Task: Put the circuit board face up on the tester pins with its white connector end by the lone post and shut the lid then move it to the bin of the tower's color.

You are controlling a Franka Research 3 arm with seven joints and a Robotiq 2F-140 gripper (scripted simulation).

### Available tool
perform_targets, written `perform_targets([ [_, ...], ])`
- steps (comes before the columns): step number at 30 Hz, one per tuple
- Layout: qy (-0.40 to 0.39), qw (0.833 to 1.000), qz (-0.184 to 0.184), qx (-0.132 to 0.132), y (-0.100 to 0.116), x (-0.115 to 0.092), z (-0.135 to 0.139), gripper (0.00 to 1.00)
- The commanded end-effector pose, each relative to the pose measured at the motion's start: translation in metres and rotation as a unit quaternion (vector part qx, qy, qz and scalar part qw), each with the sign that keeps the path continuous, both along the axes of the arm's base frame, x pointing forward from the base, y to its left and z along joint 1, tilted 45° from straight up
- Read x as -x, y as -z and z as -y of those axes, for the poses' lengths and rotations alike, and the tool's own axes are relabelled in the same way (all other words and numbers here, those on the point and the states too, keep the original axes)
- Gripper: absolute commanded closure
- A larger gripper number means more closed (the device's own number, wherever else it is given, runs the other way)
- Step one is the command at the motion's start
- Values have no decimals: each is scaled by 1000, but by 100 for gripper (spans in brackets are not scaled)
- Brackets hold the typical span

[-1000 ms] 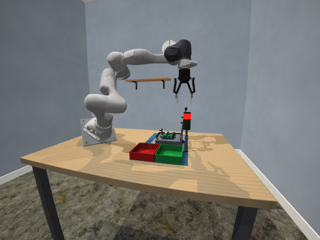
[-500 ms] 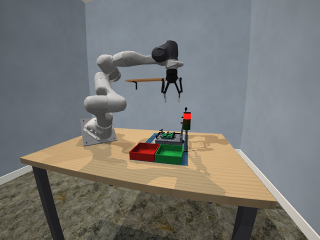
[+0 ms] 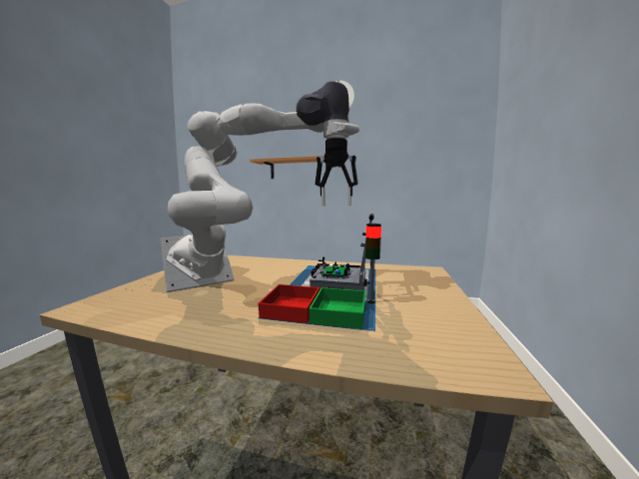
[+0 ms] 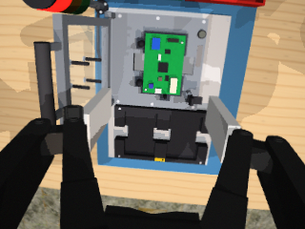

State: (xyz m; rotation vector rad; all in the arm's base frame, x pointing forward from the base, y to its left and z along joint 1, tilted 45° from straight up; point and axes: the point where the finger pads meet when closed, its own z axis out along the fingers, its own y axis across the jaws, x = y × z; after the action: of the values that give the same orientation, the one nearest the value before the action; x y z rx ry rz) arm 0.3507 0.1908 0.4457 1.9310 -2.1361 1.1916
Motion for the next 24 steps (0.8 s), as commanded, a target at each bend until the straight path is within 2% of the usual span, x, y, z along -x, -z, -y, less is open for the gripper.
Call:
perform_targets([
  [1,3,1000,0,-2,1,1,2,42],
  [10,3,1000,0,-2,10,-4,8,42],
  [18,3,1000,0,-2,32,-18,25,42],
  [20,3,1000,0,-2,32,-18,25,42],
  [24,3,1000,0,-2,47,-28,36,42],
])
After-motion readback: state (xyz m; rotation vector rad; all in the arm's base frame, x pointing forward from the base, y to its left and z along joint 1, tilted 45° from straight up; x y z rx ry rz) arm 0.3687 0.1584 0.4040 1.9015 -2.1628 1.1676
